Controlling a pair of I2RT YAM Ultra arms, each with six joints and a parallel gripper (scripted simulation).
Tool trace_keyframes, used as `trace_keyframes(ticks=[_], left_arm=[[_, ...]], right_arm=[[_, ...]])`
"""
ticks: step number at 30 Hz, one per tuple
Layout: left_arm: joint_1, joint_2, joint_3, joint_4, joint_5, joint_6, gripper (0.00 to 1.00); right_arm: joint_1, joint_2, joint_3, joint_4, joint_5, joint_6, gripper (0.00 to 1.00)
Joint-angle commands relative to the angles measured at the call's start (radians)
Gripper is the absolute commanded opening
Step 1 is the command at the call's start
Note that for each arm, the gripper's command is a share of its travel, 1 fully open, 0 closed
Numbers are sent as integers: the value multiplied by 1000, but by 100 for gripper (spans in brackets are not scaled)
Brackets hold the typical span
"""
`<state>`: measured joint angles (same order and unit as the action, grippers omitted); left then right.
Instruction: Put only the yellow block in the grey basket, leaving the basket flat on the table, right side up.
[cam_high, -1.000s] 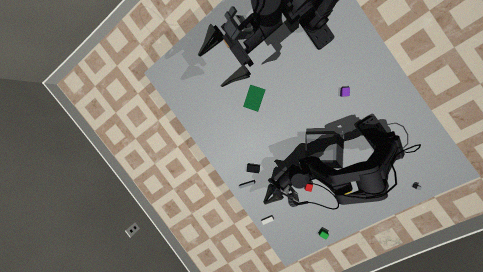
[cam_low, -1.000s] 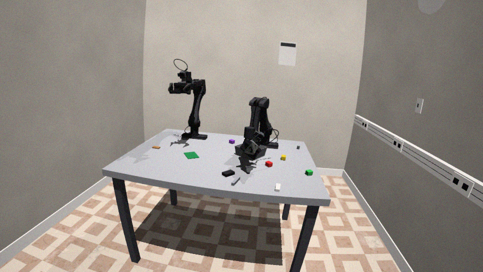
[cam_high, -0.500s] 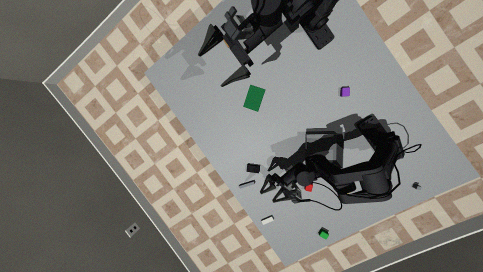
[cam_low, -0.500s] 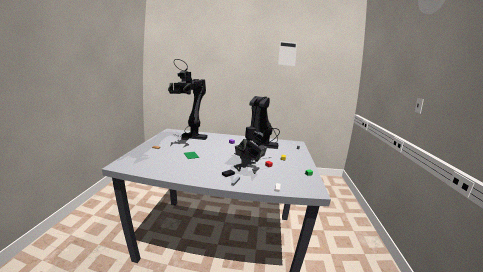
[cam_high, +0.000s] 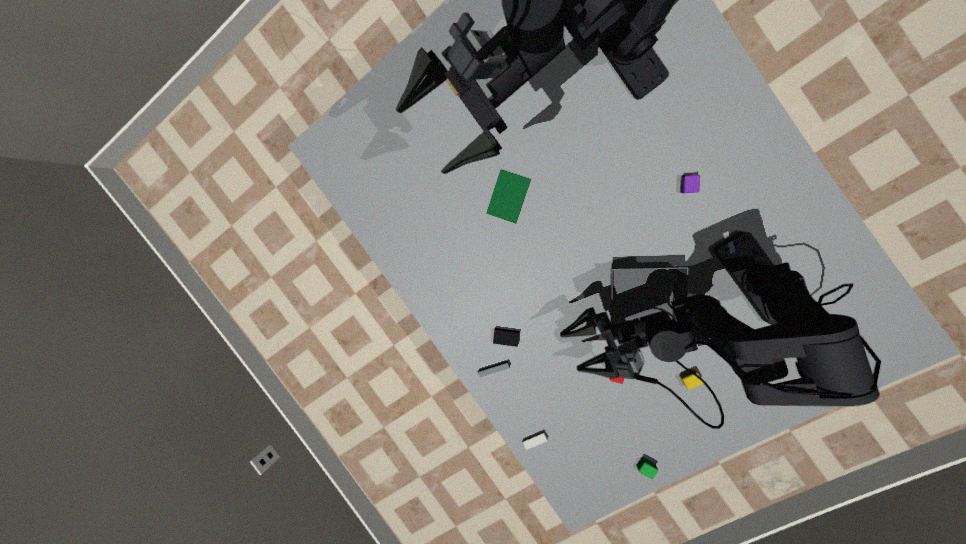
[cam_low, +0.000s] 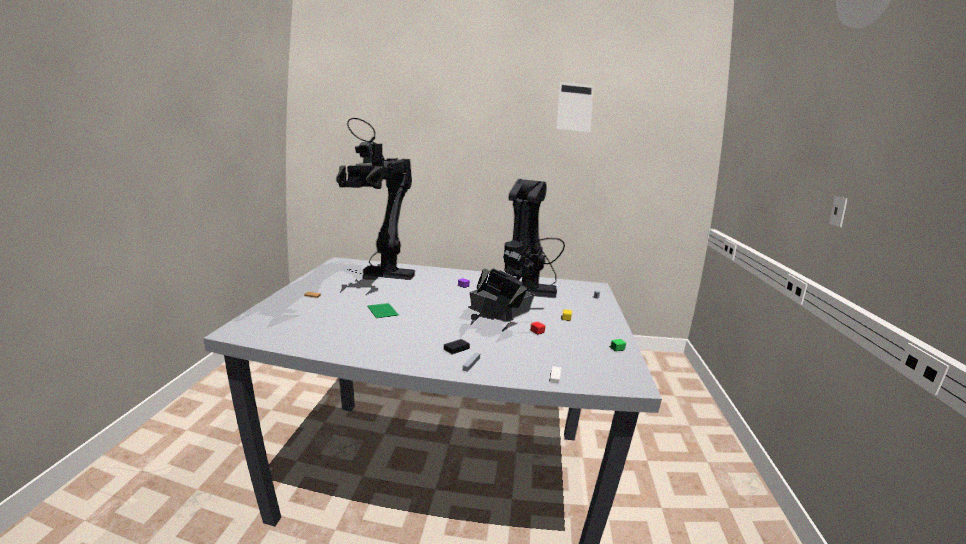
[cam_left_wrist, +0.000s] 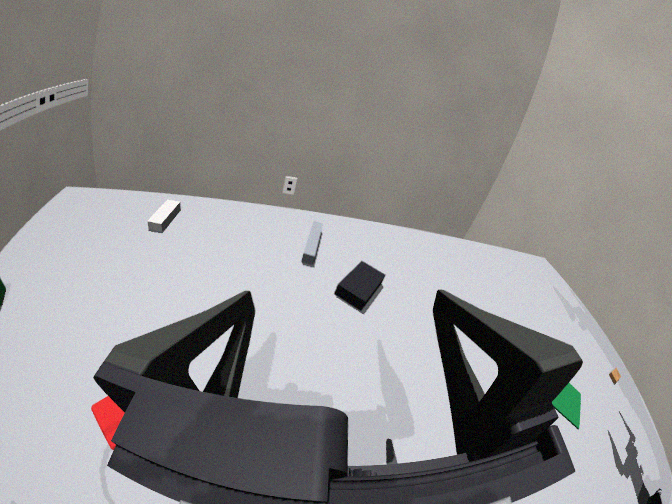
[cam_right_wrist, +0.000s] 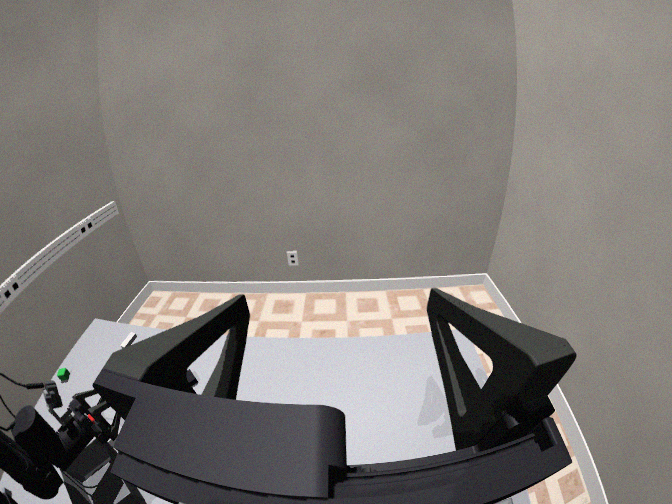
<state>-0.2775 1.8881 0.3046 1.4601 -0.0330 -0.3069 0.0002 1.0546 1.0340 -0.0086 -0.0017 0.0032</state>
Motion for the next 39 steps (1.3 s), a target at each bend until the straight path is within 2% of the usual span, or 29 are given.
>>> trace_keyframes(ticks=[1,7,9,10,24,26,27,34,39], left_arm=[[18,-106,-77,-78,141,91,100],[26,-280,-164,-236,226,158,100],[26,-280,-164,-236,226,158,100],[29,-346,-165,-312,250,178,100],[10,-791,-236,-782,390,329,100],[10,-791,-236,-782,390,329,100],[9,-863,-230,-887,406,351,100],[-20,-1094,-231,-1200,475,455,100],[-60,-1244,-211,-1435,484,528,100]], right_arm=[[0,-4,6,4,1,-2,100],[0,-4,6,4,1,-2,100],[0,-4,6,4,1,-2,100],[0,-4,6,4,1,-2,100],[0,-4,6,4,1,-2,100],[0,-4,6,4,1,-2,100],[0,-4,6,4,1,-2,100],[0,-4,6,4,1,-2,100],[0,-4,6,4,1,-2,100]])
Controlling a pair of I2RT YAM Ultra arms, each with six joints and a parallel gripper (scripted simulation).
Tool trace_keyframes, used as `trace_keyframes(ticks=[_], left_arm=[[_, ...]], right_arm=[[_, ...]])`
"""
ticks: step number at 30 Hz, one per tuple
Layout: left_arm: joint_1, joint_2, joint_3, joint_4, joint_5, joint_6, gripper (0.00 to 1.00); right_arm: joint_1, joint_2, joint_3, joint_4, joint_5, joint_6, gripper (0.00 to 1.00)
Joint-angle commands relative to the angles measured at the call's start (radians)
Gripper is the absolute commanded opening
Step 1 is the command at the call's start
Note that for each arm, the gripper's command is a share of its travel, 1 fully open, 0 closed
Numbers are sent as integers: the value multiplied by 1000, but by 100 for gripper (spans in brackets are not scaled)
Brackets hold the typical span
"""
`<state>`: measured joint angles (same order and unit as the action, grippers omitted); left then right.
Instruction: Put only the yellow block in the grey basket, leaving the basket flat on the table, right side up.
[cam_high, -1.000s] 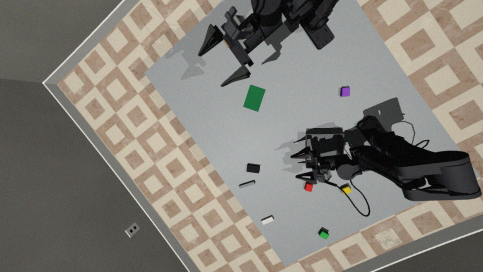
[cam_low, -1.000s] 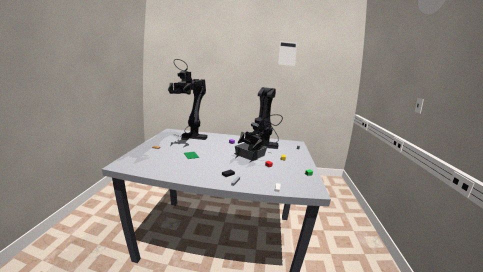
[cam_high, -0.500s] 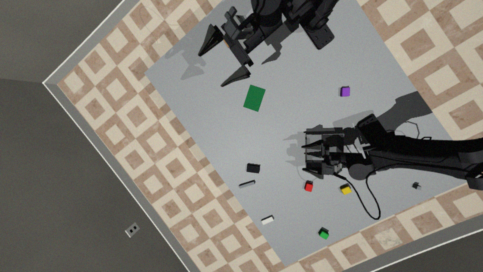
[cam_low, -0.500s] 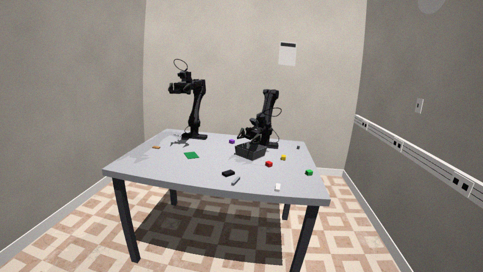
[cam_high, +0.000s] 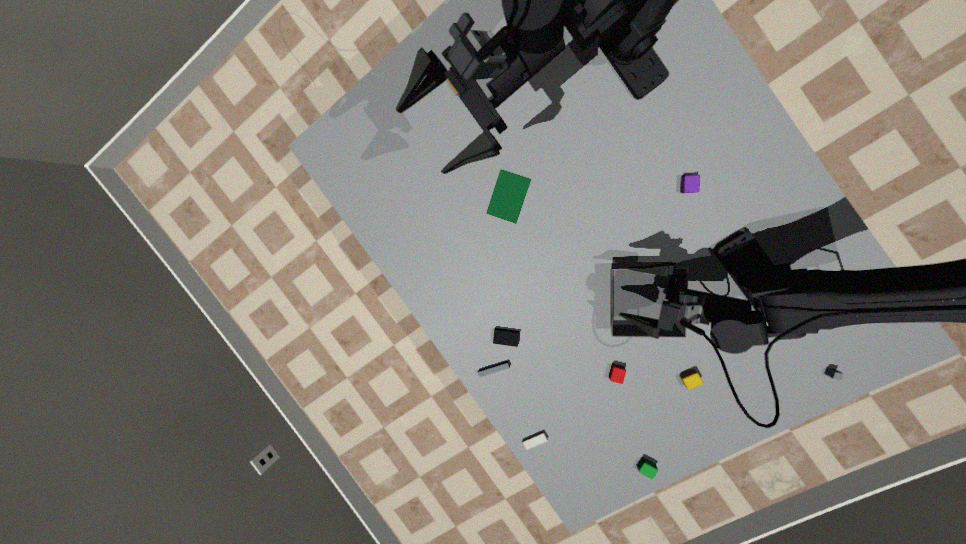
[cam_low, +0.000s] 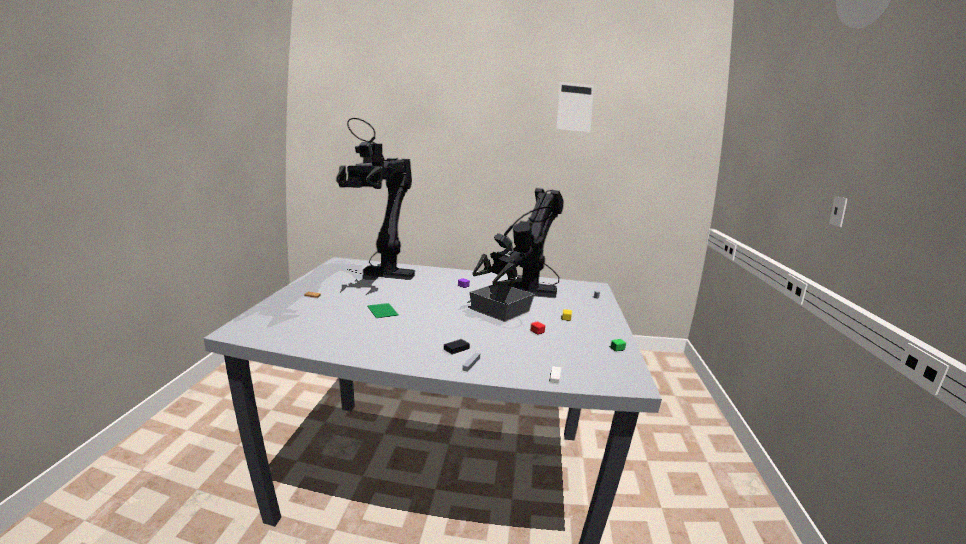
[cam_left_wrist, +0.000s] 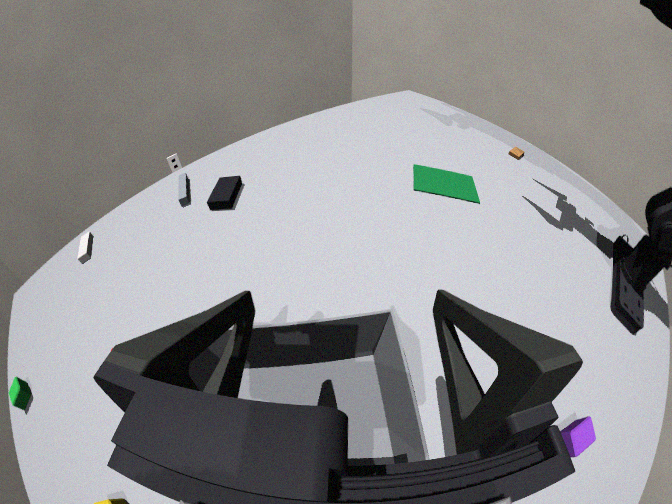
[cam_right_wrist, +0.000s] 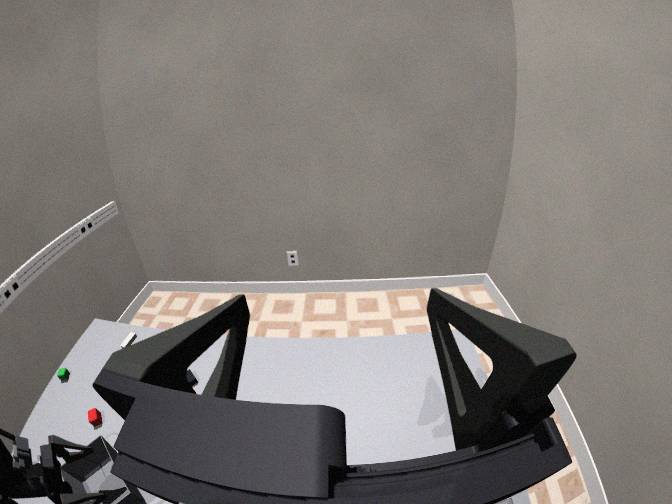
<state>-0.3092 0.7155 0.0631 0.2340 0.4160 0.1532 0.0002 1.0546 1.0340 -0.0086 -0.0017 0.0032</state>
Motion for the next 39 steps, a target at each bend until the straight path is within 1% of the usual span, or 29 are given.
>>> trace_keyframes(ticks=[1,2,4,5,6,12,19,21,22,29,36,38,39], left_arm=[[-41,-98,36,-254,36,81,100],[-55,-125,41,-299,36,93,100],[-55,-125,41,-299,36,93,100],[-83,-167,67,-409,26,115,100],[-104,-179,81,-456,24,132,100],[-276,-197,181,-665,-64,123,100],[-522,-173,271,-807,-166,76,100],[-522,-173,271,-807,-166,76,100],[-589,-167,295,-852,-205,52,100],[-872,-85,379,-946,-276,-25,100],[-1178,68,494,-1034,-349,-128,100],[-1178,68,494,-1034,-349,-128,100],[-1220,94,513,-1047,-369,-155,100]], right_arm=[[0,-4,6,4,1,-2,100],[0,-4,6,4,1,-2,100],[0,-4,6,4,1,-2,100],[0,-4,6,4,1,-2,100],[0,-4,6,4,1,-2,100],[0,-4,6,4,1,-2,100],[0,-4,6,4,1,-2,100],[0,-4,6,4,1,-2,100],[0,-4,6,4,1,-2,100],[0,-4,6,4,1,-2,100],[0,-4,6,4,1,-2,100],[0,-4,6,4,1,-2,100],[0,-4,6,4,1,-2,100]])
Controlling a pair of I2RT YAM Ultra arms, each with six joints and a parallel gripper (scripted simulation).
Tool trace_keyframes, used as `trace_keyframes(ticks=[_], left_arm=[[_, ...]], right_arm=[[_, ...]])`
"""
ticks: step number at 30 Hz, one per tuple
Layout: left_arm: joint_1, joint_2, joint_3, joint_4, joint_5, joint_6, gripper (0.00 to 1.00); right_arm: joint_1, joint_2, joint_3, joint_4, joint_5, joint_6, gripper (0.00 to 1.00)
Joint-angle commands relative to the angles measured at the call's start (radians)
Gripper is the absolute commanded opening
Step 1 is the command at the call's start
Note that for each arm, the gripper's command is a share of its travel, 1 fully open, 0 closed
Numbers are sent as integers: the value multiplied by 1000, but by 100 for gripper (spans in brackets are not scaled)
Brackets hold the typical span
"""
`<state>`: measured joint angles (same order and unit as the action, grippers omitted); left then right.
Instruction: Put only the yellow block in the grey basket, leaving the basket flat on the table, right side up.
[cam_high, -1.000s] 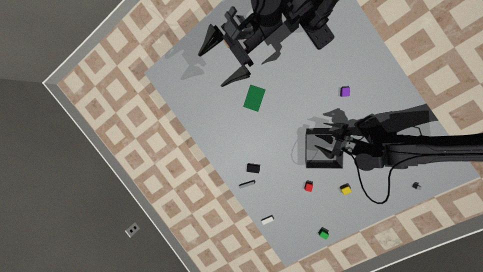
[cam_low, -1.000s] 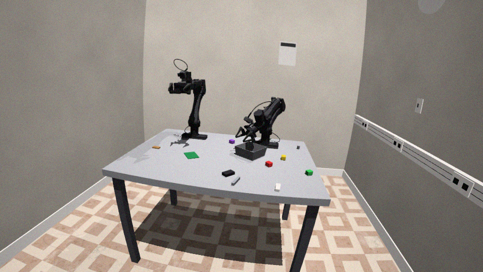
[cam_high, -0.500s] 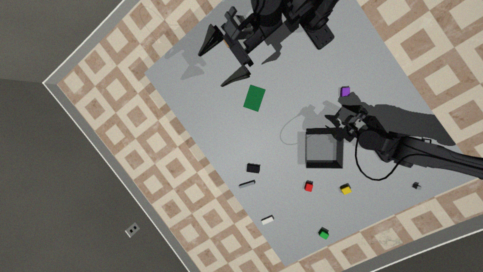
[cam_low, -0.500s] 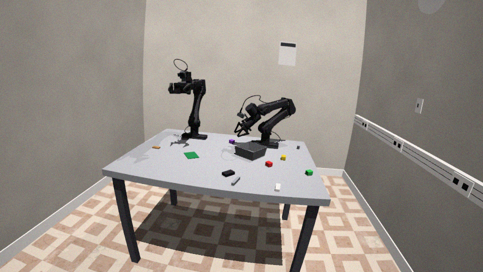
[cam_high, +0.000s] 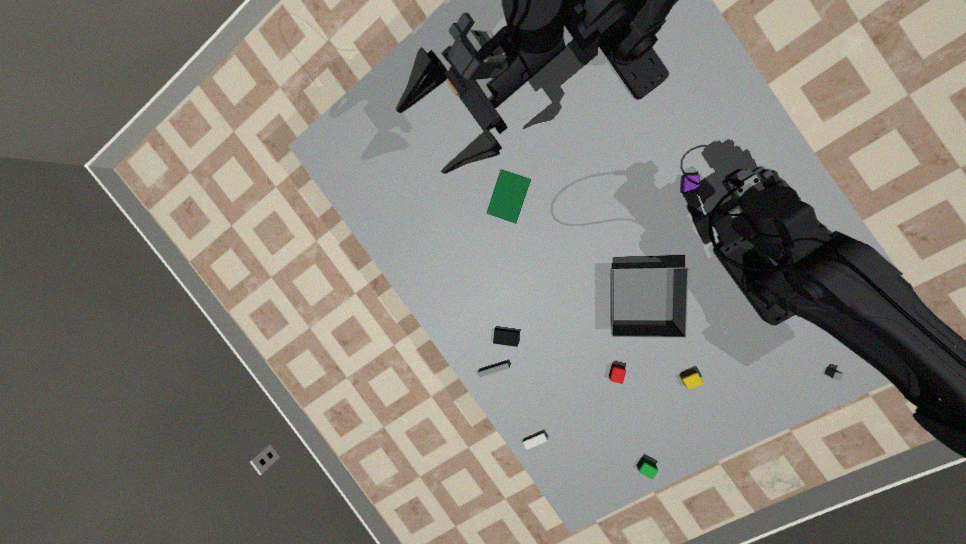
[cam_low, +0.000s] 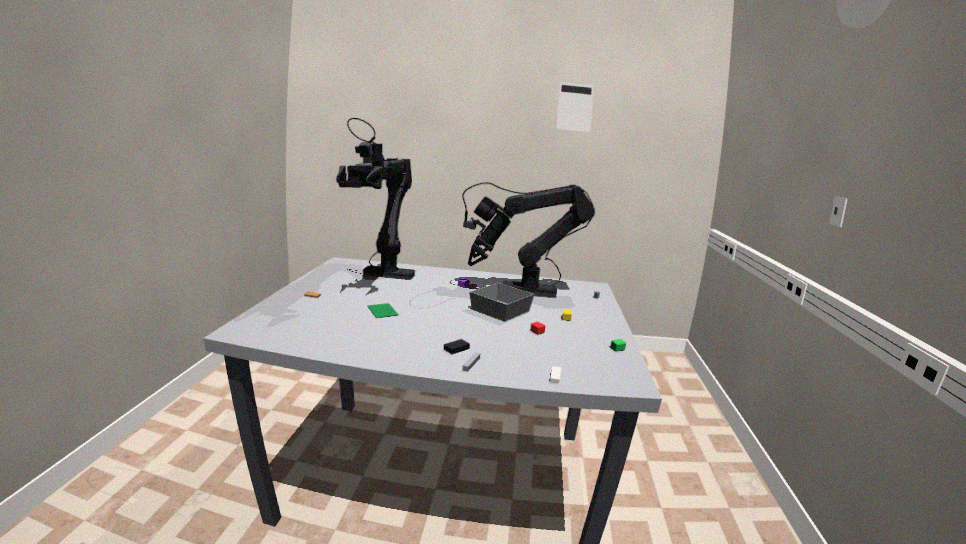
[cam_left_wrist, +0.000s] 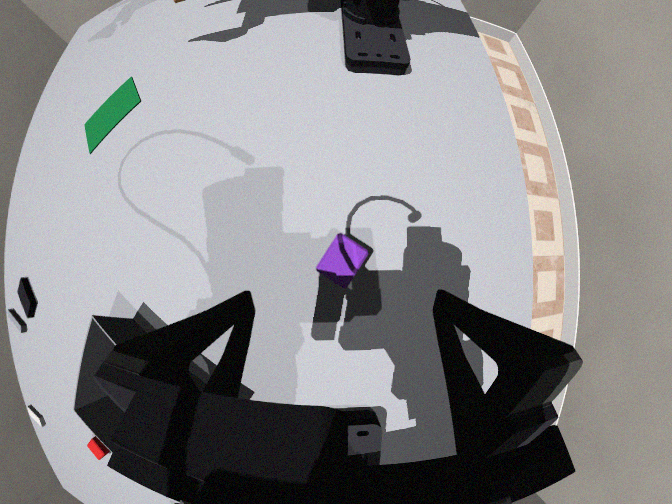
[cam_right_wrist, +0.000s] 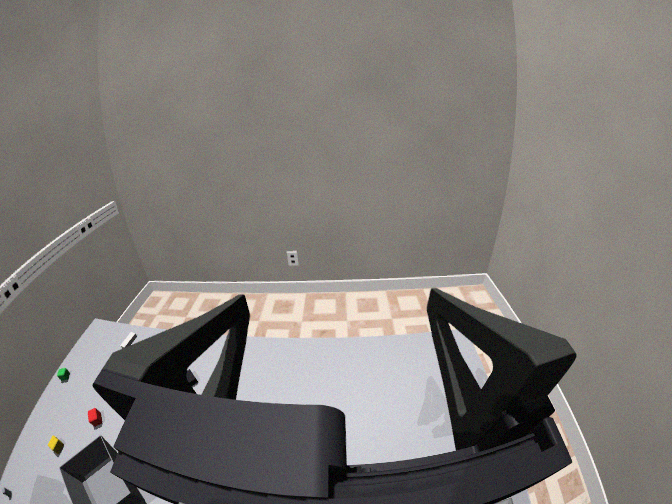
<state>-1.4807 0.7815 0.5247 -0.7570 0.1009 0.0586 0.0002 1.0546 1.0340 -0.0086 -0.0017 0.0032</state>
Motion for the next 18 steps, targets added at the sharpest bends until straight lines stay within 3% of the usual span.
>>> trace_keyframes(ticks=[1,18], left_arm=[[-70,44,61,-60,-58,-68,100],[-97,62,74,-65,-70,-83,100]], right_arm=[[0,-4,6,4,1,-2,100],[0,-4,6,4,1,-2,100]])
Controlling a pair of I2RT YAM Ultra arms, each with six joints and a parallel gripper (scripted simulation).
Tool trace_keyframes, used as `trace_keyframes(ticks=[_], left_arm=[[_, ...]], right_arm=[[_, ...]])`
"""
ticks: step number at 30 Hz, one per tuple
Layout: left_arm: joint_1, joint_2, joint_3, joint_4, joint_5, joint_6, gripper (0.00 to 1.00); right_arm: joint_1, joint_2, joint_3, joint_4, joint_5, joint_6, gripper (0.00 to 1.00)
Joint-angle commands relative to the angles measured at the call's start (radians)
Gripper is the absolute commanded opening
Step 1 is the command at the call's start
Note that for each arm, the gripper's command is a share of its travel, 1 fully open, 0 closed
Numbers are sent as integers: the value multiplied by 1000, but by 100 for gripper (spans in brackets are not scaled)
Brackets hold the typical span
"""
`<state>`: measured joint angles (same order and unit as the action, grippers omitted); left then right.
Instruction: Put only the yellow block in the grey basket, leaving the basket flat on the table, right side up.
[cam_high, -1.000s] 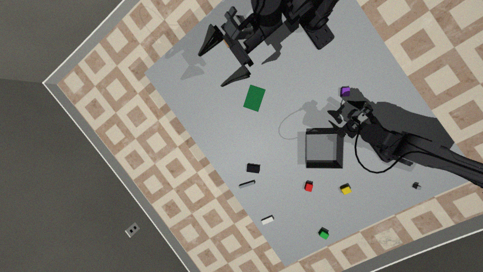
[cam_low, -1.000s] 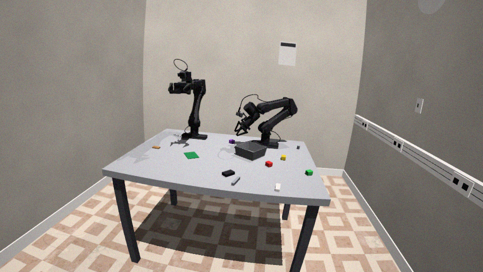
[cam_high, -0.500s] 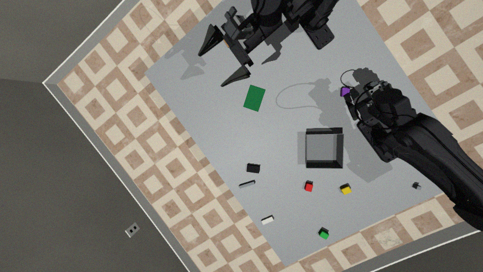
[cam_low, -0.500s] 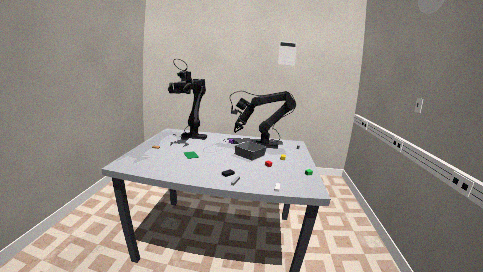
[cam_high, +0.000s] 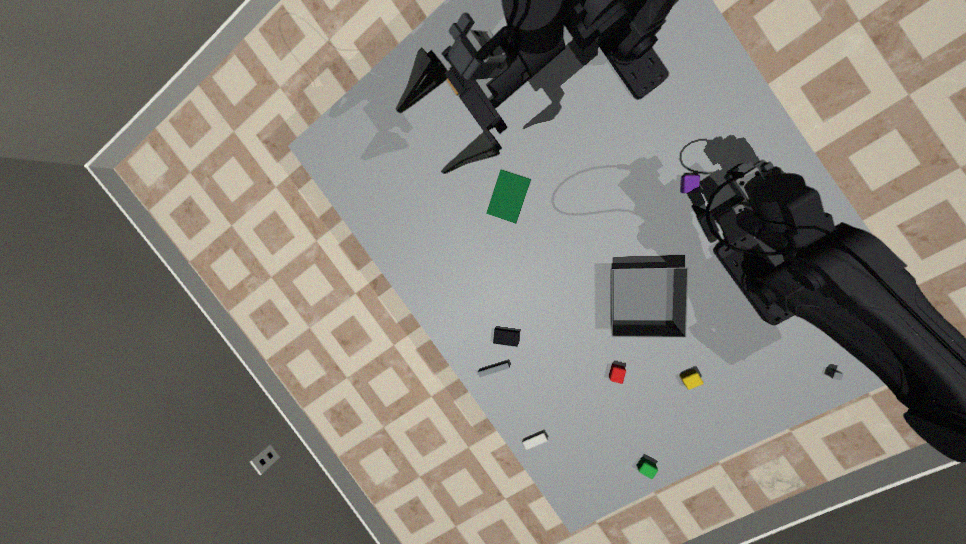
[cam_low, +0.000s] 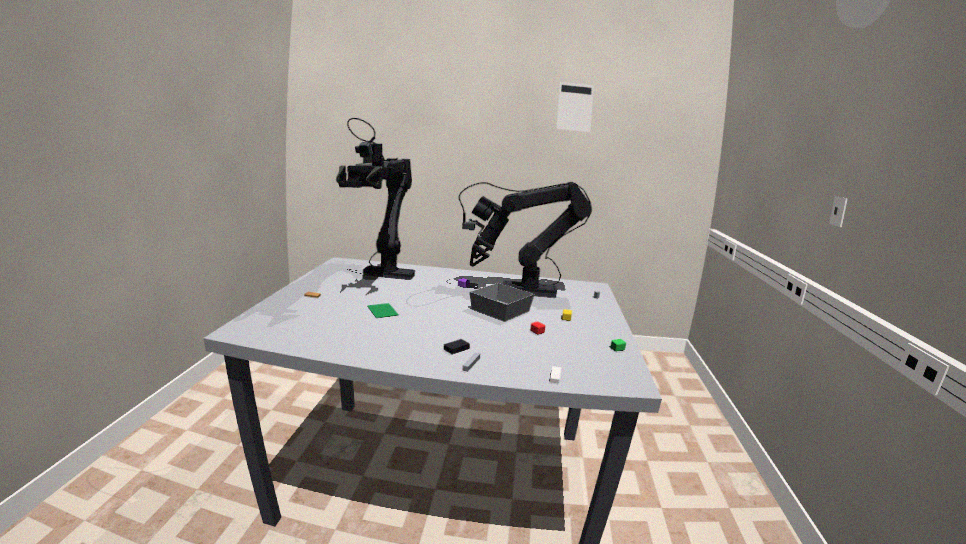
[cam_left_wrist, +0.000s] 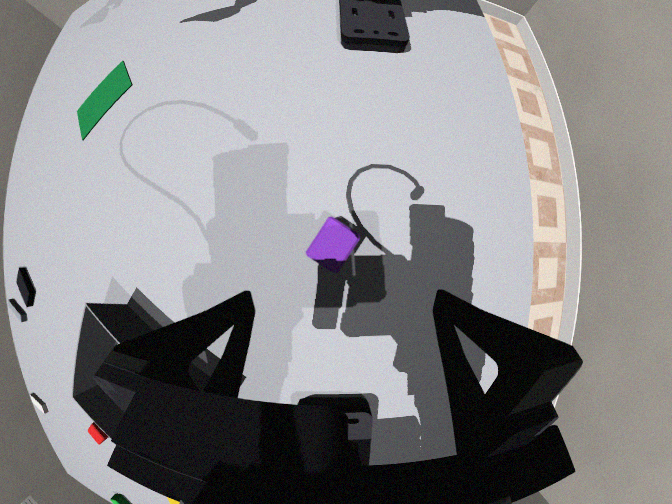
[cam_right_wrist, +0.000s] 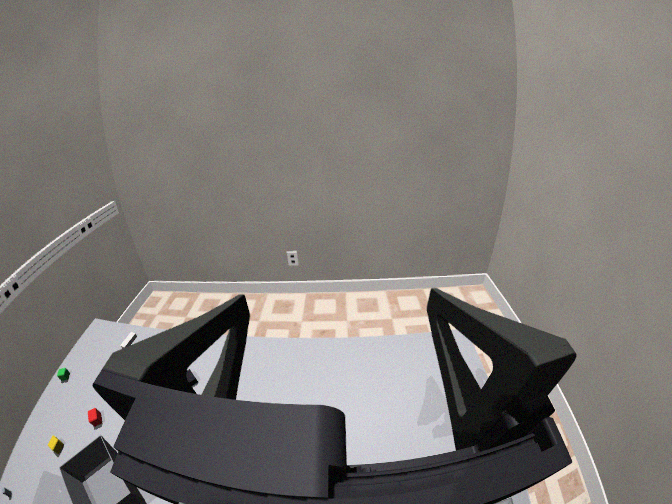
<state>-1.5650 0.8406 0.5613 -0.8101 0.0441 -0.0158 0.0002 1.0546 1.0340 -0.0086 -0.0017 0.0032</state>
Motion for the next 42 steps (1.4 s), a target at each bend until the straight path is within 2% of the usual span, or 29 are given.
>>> trace_keyframes(ticks=[1,7,10,13,15,30,32,42], left_arm=[[-12,3,37,-12,-13,-8,100],[22,5,37,1,-14,-17,100],[83,5,37,9,-18,-16,100],[208,1,36,12,-25,-23,100],[208,1,36,12,-25,-23,100],[957,20,41,25,-15,-16,100],[957,20,41,25,-15,-16,100],[1464,41,50,40,-14,-15,100]], right_arm=[[0,-4,6,4,1,-2,100],[0,-4,6,4,1,-2,100],[0,-4,6,4,1,-2,100],[0,-4,6,4,1,-2,100],[0,-4,6,4,1,-2,100],[0,-4,6,4,1,-2,100],[0,-4,6,4,1,-2,100],[0,-4,6,4,1,-2,100]])
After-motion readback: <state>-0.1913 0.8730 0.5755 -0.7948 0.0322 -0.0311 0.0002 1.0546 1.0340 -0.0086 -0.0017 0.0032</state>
